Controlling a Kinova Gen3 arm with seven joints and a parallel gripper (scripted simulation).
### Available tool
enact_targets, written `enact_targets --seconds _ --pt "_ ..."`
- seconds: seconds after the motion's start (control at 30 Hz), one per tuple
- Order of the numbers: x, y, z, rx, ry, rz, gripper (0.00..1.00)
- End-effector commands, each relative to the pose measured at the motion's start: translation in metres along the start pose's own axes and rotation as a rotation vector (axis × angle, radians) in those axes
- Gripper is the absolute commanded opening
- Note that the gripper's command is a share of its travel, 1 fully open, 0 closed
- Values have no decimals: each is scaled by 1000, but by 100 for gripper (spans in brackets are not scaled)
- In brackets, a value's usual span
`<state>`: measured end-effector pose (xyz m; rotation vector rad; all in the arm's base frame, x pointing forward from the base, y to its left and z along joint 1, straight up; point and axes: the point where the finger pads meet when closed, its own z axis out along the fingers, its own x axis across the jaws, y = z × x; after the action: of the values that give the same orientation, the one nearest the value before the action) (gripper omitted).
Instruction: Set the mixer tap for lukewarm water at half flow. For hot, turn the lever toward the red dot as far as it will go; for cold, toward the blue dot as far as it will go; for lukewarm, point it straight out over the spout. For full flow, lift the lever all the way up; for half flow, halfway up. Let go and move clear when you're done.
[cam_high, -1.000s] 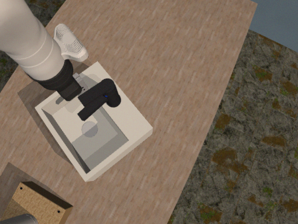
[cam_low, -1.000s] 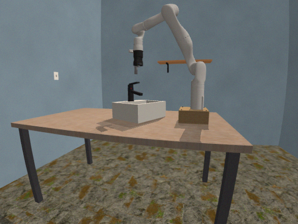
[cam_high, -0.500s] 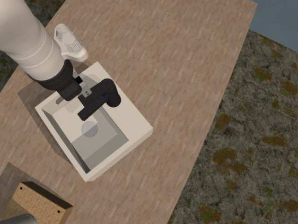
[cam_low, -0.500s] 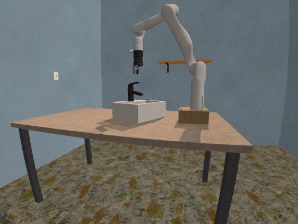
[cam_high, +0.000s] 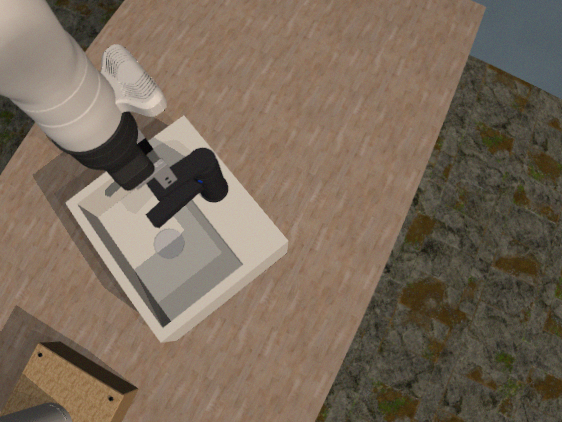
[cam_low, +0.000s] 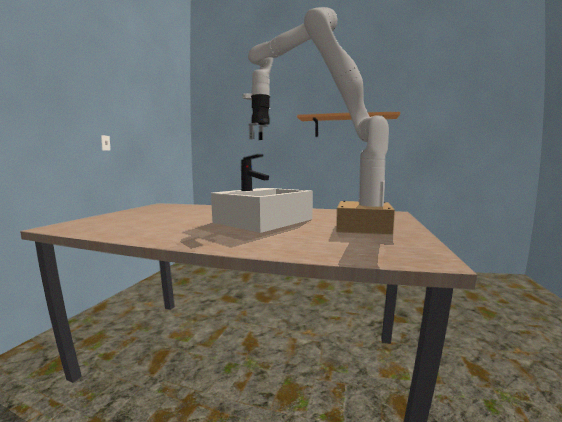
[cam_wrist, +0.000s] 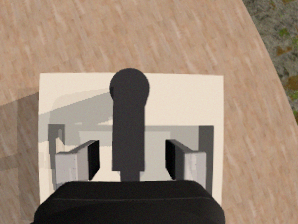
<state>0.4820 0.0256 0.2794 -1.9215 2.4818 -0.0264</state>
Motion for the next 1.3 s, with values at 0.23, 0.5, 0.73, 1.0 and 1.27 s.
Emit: enact_targets --seconds 0.23,0.5,0.73,1.0,1.27 --pt "-1 3 0 -6 -5 4 100" --pt "-1 4 1 -7 -5 5 100" --pt "-1 5 5 -10 -4 6 100" --pt "-1 4 11 -8 -4 5 100" --pt "-1 5 25 -11 -4 6 100"
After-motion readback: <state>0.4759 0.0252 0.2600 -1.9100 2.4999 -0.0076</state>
